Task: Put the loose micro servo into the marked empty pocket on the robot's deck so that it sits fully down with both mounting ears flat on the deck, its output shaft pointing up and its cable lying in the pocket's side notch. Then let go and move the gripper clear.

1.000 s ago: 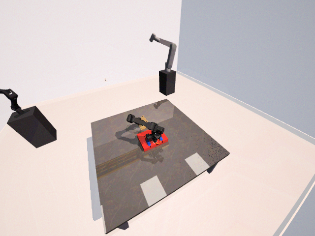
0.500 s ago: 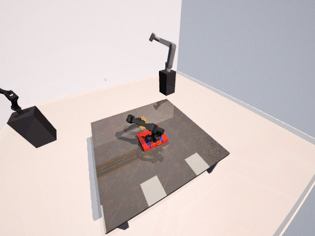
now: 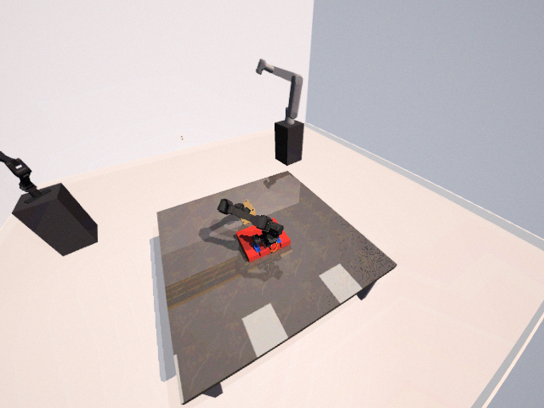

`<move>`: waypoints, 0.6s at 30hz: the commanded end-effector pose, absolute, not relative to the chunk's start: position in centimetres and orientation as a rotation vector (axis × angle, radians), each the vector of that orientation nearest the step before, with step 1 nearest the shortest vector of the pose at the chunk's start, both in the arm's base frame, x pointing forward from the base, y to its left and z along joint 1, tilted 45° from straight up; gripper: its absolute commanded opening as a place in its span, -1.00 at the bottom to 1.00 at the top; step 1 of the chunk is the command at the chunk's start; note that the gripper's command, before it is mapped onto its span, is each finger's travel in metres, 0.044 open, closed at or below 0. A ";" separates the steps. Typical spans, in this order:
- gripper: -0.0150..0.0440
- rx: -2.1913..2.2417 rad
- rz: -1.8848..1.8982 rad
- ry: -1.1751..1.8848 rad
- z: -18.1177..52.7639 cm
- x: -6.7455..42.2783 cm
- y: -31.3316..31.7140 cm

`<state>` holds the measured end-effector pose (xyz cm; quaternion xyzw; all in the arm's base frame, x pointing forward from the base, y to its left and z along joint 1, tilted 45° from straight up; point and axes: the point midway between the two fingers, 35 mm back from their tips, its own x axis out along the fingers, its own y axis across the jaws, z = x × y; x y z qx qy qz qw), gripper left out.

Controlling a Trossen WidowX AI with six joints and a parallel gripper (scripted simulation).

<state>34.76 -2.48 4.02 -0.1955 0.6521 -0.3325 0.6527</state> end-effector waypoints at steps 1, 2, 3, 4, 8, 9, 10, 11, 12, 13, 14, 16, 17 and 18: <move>-0.49 -0.453 -0.750 1.481 3.8 34.7 -2.7; -0.49 -0.453 -0.750 1.481 3.7 34.7 -2.7; -0.49 -0.453 -0.751 1.480 3.6 34.7 -2.8; -0.49 -0.453 -0.751 1.480 3.5 34.7 -2.9; -0.40 -0.453 -0.751 1.480 3.4 34.7 -3.0; -0.31 -0.453 -0.751 1.480 3.5 34.7 -2.9; -0.22 -0.453 -0.751 1.480 3.5 34.7 -2.9; -0.14 -0.453 -0.751 1.480 3.5 34.7 -2.9; -0.05 -0.453 -0.751 1.480 3.5 34.7 -2.9; 0.04 -0.453 -0.751 1.480 3.5 34.7 -2.9; 0.13 -0.453 -0.751 1.480 3.5 34.7 -2.9; 0.14 -0.453 -0.750 1.480 3.6 34.7 -2.8; 0.14 -0.453 -0.750 1.481 3.9 34.8 -2.5; 0.14 -0.453 -0.750 1.481 4.4 34.8 -2.0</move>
